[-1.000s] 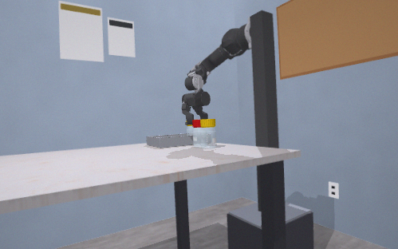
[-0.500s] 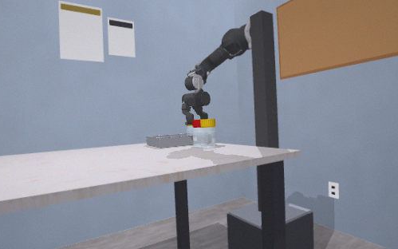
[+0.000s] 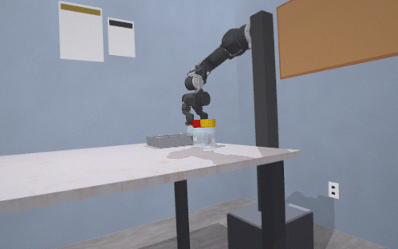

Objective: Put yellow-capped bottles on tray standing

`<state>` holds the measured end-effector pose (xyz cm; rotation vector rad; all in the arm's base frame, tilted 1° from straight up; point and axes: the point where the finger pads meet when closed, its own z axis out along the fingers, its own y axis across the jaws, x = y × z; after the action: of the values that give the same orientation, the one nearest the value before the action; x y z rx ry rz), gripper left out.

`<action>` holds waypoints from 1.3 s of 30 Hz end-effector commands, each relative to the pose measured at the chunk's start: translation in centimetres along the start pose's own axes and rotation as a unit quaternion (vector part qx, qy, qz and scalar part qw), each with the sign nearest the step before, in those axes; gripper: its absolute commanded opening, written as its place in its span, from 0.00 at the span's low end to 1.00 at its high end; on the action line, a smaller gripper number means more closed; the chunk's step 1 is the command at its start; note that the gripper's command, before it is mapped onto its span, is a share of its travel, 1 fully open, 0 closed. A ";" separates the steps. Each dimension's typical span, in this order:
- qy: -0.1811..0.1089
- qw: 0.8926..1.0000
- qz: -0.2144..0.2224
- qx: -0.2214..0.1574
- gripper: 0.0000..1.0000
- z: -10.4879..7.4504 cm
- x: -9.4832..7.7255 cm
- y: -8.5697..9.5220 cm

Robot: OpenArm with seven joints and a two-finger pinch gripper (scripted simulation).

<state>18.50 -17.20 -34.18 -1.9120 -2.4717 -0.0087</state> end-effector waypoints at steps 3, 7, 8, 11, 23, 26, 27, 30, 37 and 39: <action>0.000 1.000 0.000 -0.002 0.00 -0.1 0.0 0.1; 0.000 1.000 0.000 -0.002 0.00 -0.1 0.0 0.1; 0.000 1.000 0.000 -0.002 0.00 -0.1 0.0 0.1; 0.000 1.000 0.000 -0.002 0.00 -0.1 0.0 0.1; 0.000 1.000 0.000 -0.001 0.00 -2.5 0.0 0.1; 0.000 1.000 0.000 -0.001 0.00 -3.1 0.0 0.1; 0.000 1.000 0.000 -0.001 0.00 -3.1 0.0 0.1; 0.000 1.000 0.000 -0.001 0.00 -3.1 0.0 0.1; 0.000 1.000 -0.001 -0.002 0.00 -4.5 0.0 0.0; 0.000 1.000 0.000 -0.002 0.00 -5.1 0.0 0.0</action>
<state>18.69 -17.23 -29.37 -1.9083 -2.4856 -0.0218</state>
